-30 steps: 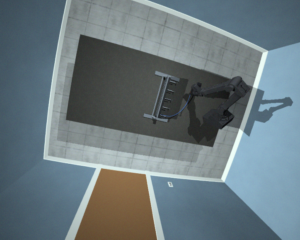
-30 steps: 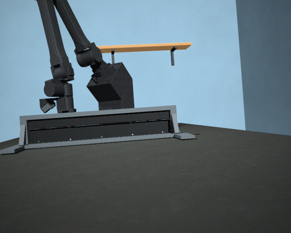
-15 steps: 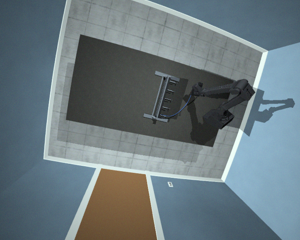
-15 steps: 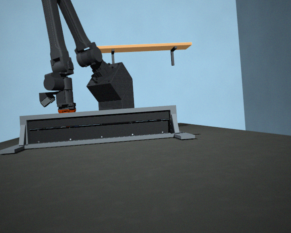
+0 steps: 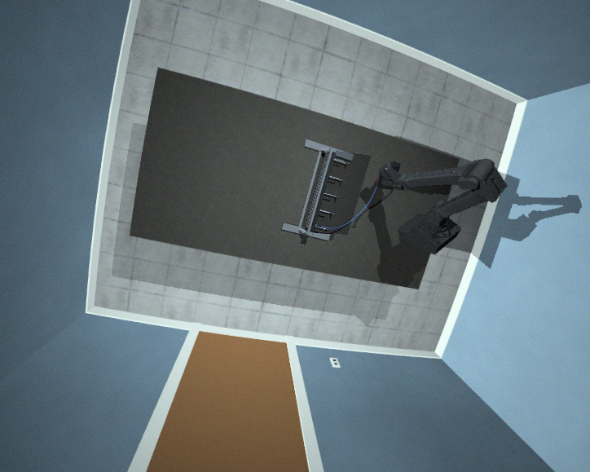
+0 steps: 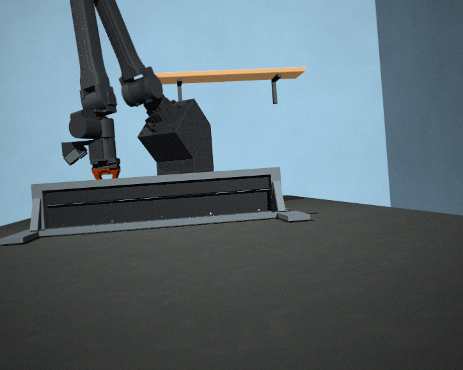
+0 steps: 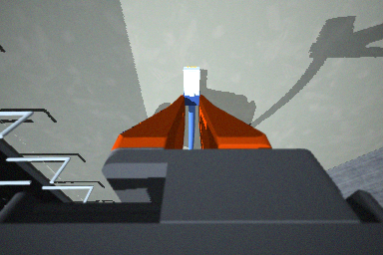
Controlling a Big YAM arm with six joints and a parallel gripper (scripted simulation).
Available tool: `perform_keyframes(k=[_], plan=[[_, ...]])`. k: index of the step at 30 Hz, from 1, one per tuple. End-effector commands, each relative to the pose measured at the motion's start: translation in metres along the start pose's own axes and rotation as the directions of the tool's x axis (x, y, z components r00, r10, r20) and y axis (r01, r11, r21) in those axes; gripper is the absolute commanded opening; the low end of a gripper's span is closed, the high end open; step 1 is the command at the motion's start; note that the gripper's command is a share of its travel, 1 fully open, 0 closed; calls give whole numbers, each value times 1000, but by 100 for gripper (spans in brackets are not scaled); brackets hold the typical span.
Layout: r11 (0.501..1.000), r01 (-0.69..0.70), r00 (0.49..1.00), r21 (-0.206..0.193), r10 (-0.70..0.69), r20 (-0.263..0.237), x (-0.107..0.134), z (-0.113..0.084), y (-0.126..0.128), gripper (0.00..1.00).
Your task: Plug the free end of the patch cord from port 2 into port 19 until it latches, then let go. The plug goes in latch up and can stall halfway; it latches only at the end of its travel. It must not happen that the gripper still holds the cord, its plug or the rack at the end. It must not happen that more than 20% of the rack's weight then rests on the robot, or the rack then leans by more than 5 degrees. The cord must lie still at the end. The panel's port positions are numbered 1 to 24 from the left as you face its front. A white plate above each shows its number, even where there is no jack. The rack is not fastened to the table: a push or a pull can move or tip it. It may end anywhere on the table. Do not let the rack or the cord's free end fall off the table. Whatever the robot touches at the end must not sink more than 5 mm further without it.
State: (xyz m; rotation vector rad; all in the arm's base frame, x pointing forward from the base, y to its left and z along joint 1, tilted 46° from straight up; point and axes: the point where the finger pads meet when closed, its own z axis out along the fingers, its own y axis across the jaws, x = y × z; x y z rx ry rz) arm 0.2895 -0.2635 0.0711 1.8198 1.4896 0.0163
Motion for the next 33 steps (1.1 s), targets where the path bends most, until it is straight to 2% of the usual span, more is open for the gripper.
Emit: perform_keyframes(k=[1,33], plan=[[1000,-9,1000,-19,9,9,-2,-8,6,0],[999,-13,1000,-30,14,18,-4,-11,9,0]])
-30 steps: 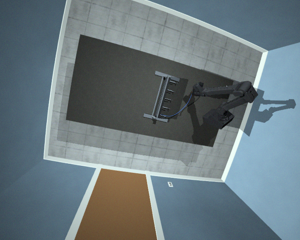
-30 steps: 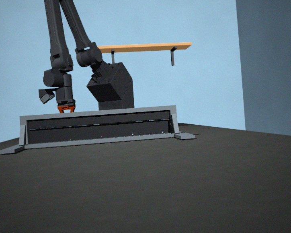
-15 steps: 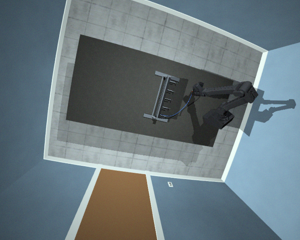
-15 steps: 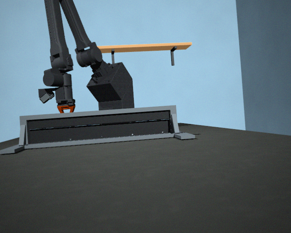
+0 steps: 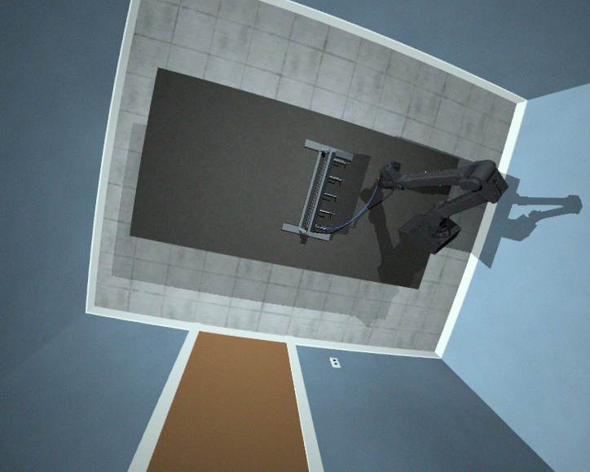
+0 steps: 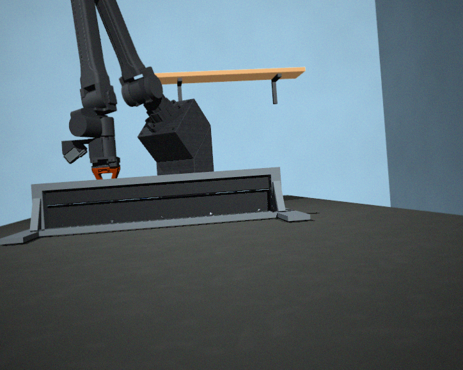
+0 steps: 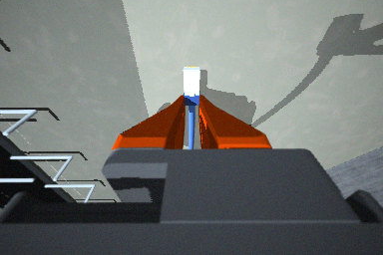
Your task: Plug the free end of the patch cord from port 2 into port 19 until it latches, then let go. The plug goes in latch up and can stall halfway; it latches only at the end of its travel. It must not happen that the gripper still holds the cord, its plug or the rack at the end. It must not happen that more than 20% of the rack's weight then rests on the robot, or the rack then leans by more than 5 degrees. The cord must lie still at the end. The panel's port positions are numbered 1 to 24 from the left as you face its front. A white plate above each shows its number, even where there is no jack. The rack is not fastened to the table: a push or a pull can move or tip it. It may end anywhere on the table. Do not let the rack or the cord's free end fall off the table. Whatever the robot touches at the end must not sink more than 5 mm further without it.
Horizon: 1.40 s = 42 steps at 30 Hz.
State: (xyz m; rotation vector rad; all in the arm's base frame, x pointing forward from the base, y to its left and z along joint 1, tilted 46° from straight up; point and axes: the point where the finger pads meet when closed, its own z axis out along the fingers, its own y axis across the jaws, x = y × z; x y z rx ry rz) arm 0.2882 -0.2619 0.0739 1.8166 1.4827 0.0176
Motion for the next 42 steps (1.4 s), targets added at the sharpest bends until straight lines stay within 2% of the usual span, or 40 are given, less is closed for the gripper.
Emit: perform_keyframes(k=[1,42], plan=[[1000,-11,1000,-25,11,14,-4,-8,9,0],[999,-2,1000,-38,3,19,-6,-9,17,0]])
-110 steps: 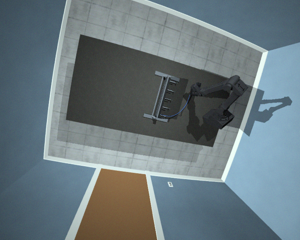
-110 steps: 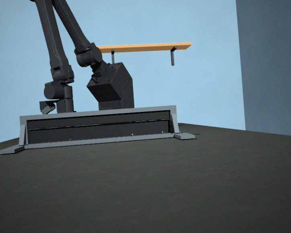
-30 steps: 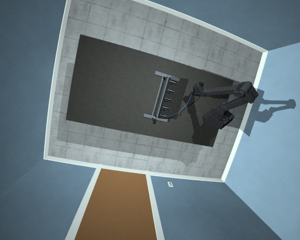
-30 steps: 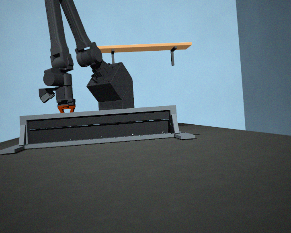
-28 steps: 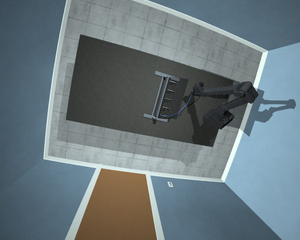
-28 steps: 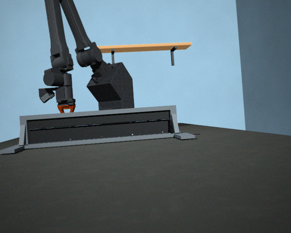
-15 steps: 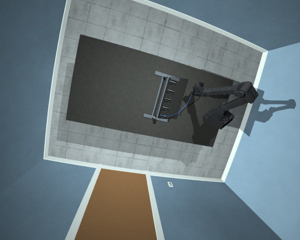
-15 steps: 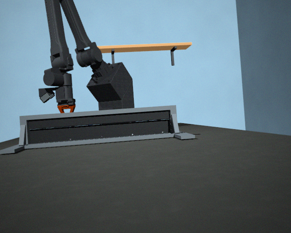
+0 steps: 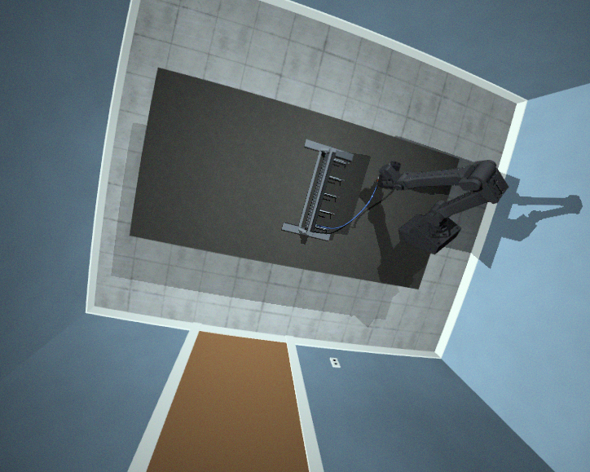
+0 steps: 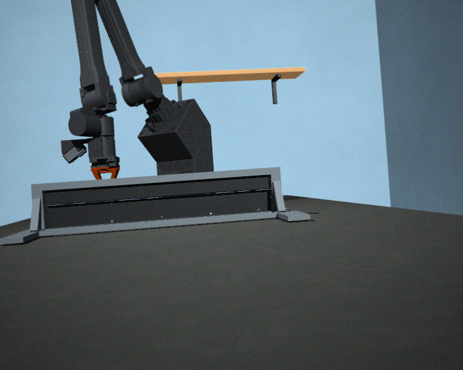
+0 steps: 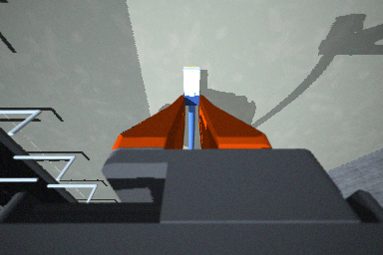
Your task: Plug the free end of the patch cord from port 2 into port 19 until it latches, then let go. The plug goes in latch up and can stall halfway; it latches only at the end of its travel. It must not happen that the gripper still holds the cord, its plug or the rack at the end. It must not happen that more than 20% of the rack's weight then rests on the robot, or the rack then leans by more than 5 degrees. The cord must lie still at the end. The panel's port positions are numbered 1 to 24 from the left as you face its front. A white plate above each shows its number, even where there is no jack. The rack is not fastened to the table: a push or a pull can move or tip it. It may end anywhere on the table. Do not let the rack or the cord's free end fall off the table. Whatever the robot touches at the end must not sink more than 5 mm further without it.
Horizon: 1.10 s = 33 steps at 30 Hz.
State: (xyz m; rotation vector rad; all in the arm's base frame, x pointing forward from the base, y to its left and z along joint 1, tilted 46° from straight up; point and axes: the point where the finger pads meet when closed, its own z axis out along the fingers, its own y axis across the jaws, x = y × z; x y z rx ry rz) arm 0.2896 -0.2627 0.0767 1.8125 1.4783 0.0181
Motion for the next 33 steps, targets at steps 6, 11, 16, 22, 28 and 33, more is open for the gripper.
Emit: perform_keyframes(k=[6,11,16,22,28,33], plan=[[999,22,1000,-30,-22,14,-4,-9,15,0],[998,53,998,-30,-53,15,-3,-10,19,0],[995,97,995,-31,-97,16,-2,-11,25,0],[989,143,990,-31,-143,18,-1,-13,32,0],[973,228,973,-31,-228,20,1,-16,44,0],[949,313,950,-31,-313,23,3,-20,57,0]])
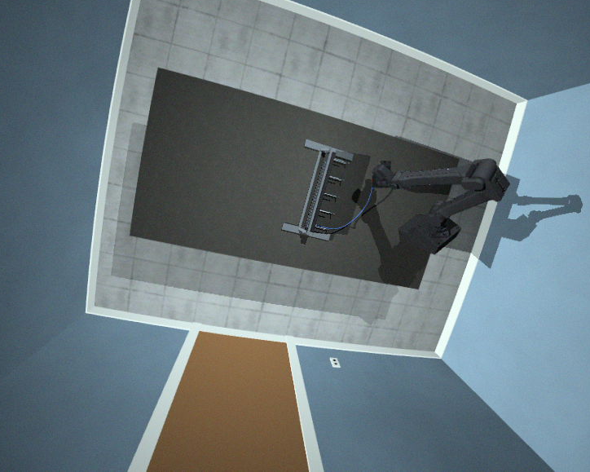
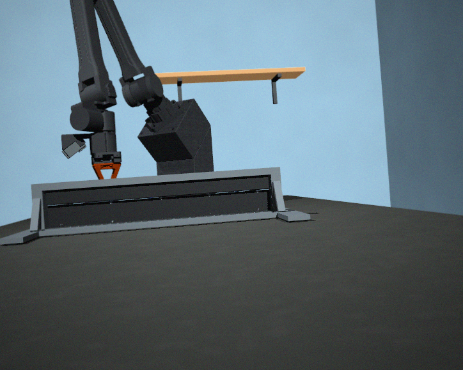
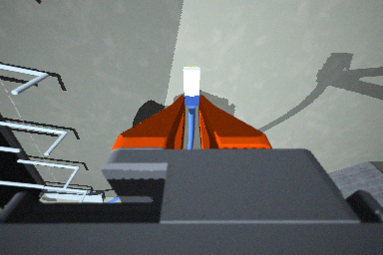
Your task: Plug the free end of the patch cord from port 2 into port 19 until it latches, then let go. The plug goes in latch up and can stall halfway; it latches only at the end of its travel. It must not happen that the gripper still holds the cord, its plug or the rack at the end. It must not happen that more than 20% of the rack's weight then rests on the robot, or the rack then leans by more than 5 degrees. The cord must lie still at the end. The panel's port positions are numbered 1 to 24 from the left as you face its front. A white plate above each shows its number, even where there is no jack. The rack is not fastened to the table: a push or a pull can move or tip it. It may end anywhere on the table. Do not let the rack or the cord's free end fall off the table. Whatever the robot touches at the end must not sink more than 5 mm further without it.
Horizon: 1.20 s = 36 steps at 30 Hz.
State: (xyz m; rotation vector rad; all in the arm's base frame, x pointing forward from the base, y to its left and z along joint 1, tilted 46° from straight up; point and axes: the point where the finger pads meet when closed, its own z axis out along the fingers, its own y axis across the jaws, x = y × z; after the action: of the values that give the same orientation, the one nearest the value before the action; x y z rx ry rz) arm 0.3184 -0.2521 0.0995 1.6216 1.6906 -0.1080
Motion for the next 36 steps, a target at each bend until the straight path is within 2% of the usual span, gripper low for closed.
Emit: perform_keyframes(k=[1,8,17,19,26,34,36], plan=[[997,73,997,-34,-72,22,-10,-11,19,0],[980,194,981,-34,-193,26,-12,-16,37,0],[919,394,919,-21,-394,18,-10,-18,63,0],[919,394,919,-21,-394,18,-10,-18,63,0],[838,545,838,-16,-545,14,-10,-22,86,0],[719,695,719,-14,-694,15,-12,-28,113,0],[719,695,719,-14,-694,15,-12,-28,113,0]])
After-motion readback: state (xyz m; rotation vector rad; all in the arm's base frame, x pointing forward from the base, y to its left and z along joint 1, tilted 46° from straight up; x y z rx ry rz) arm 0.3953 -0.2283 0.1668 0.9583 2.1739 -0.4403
